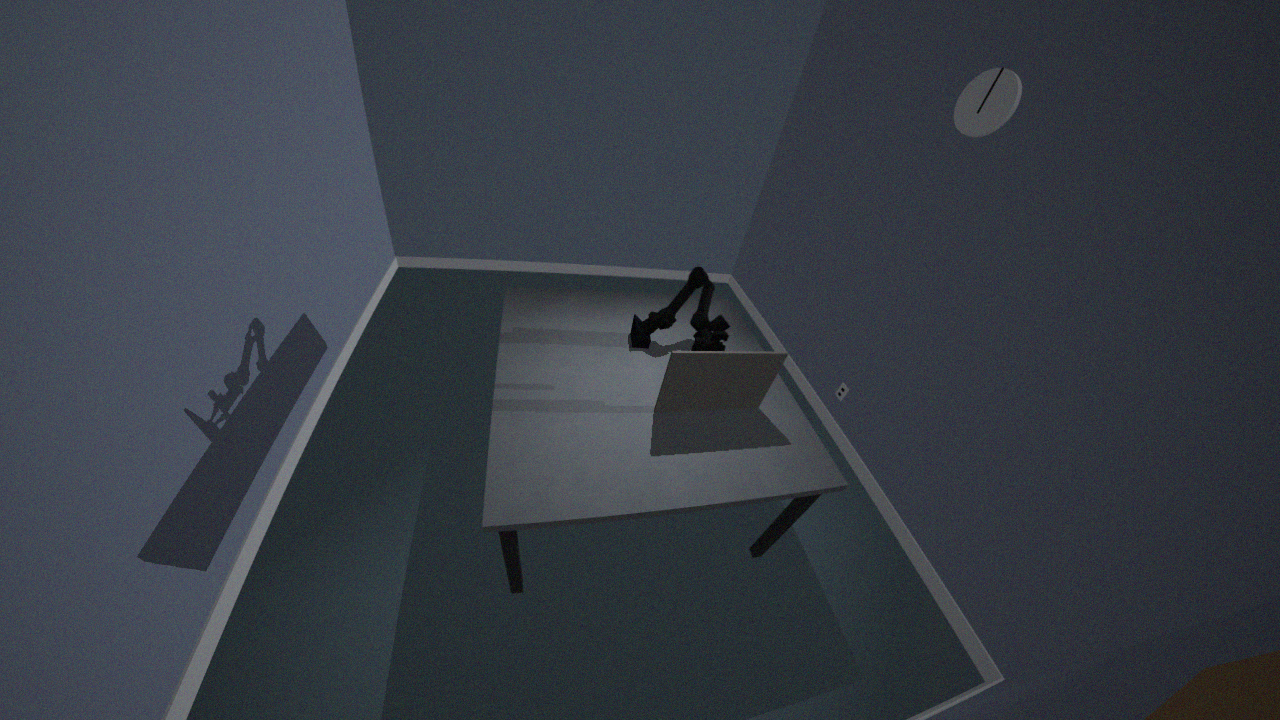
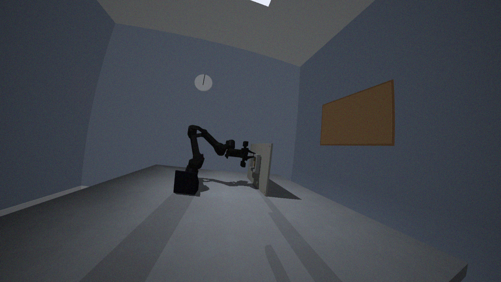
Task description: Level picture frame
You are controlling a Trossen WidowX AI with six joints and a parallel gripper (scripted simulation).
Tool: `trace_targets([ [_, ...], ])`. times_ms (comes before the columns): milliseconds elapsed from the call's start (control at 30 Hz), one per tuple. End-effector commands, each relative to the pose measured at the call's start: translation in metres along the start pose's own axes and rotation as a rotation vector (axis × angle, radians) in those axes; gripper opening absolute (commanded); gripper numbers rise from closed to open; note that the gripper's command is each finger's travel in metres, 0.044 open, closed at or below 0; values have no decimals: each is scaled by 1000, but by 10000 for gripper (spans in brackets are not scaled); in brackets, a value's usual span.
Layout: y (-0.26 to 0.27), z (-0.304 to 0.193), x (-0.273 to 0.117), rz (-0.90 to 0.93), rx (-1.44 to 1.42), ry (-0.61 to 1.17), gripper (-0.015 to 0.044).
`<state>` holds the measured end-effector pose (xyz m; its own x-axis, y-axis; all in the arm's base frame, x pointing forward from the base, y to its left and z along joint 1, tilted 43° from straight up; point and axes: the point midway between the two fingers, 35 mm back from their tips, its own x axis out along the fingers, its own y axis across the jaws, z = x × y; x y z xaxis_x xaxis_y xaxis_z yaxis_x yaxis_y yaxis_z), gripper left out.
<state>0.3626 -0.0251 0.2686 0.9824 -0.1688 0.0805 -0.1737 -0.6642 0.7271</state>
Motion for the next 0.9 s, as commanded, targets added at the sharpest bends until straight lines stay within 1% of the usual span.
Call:
trace_targets([
  [0, 0, 0, 0, 0, -4, 0, 105],
  [200, 0, 0, 0, 0, -4, 0, 260],
  [367, 1, -2, -6, 0, -18, 0, 260],
  [533, 2, -8, -49, 2, -121, -3, 260],
  [733, -1, -2, -96, 4, -245, -7, 260],
  [833, -2, 0, -101, 4, -259, -7, 260],
  [867, 2, -6, -95, 11, -232, 3, 260],
])
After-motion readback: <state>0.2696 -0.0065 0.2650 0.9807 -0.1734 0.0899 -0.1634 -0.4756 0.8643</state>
